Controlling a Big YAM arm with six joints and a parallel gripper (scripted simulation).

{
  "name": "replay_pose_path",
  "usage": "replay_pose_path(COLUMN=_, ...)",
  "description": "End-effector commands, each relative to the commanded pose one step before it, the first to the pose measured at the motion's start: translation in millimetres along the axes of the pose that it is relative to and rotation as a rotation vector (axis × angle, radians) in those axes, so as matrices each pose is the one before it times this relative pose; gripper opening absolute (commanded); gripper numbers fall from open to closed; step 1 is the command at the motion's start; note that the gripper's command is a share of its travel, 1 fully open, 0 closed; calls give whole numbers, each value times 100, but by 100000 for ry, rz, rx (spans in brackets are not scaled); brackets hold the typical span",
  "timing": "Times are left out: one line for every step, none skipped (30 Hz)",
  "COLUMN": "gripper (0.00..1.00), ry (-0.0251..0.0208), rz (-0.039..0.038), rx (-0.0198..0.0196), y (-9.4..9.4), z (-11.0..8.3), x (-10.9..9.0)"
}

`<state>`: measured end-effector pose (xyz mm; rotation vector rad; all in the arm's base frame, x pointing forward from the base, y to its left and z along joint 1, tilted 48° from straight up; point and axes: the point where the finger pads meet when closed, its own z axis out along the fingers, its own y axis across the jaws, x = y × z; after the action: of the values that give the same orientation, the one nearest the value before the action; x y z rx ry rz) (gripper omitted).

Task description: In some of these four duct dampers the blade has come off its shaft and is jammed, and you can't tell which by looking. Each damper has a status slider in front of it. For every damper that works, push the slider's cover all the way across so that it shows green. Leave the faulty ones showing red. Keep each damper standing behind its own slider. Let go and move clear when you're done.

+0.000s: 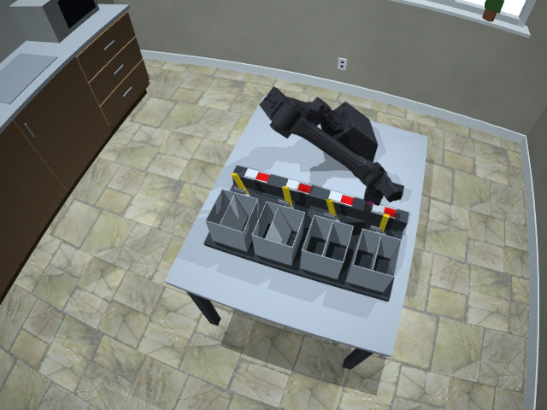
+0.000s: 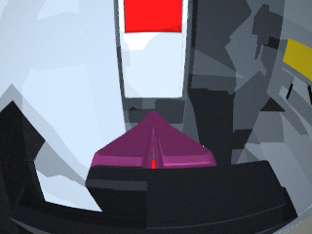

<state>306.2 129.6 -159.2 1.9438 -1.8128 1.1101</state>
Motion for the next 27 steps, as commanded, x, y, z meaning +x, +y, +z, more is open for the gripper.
replay_pose_path(gripper=0, ry=731, rz=314, rx=-946, y=-106, z=636, x=518)
replay_pose_path(gripper=0, ry=0, rz=0, rx=0, y=0, z=0, x=0)
replay_pose_path(gripper=0, ry=0, rz=0, rx=0, y=0, z=0, x=0)
replay_pose_path(gripper=0, ry=0, rz=0, rx=0, y=0, z=0, x=0)
replay_pose_path(gripper=0, ry=0, rz=0, rx=0, y=0, z=0, x=0)
replay_pose_path(gripper=0, ry=0, rz=0, rx=0, y=0, z=0, x=0)
replay_pose_path(gripper=0, ry=0, rz=0, rx=0, y=0, z=0, x=0)
replay_pose_path(gripper=0, ry=0, rz=0, rx=0, y=0, z=0, x=0)
replay_pose_path(gripper=0, ry=0, rz=0, rx=0, y=0, z=0, x=0)
replay_pose_path(gripper=0, ry=0, rz=0, rx=0, y=0, z=0, x=0)
replay_pose_path(gripper=0, ry=0, rz=0, rx=0, y=0, z=0, x=0)
replay_pose_path(gripper=0, ry=0, rz=0, rx=0, y=0, z=0, x=0)
replay_pose_path(gripper=0, ry=0, rz=0, rx=0, y=0, z=0, x=0)
replay_pose_path(gripper=0, ry=0, rz=0, rx=0, y=0, z=0, x=0)
replay_pose_path(gripper=0, ry=0, rz=0, rx=0, y=0, z=0, x=0)
replay_pose_path(gripper=0, ry=-1, rz=2, rx=1, y=1, z=1, x=-1)
replay_pose_path(gripper=0, ry=-6, rz=10, rx=8, y=4, z=10, x=-5)
replay_pose_path(gripper=0, ry=-15, rz=25, rx=20, y=11, z=24, x=-13)
replay_pose_path(gripper=0, ry=-27, rz=45, rx=36, y=21, z=44, x=-24)
replay_pose_path(gripper=0, ry=103, rz=-131, rx=-80, y=69, z=67, x=4)
replay_pose_path(gripper=0, ry=163, rz=-211, rx=-130, y=101, z=93, x=12)
replay_pose_path(gripper=0, ry=207, rz=-271, rx=-170, y=130, z=119, x=15)
replay_pose_path(gripper=0, ry=145, rz=-200, rx=-134, y=92, z=109, x=-3)
replay_pose_path(gripper=0, ry=0, rz=0, rx=0, y=0, z=0, x=0)
replay_pose_path(gripper=0, ry=0, rz=0, rx=0, y=0, z=0, x=0)
replay_pose_path(gripper=0, ry=0, rz=-1, rx=-1, y=1, z=47, x=0)
replay_pose_path(gripper=0, ry=1, rz=-1, rx=-1, y=1, z=54, x=1)
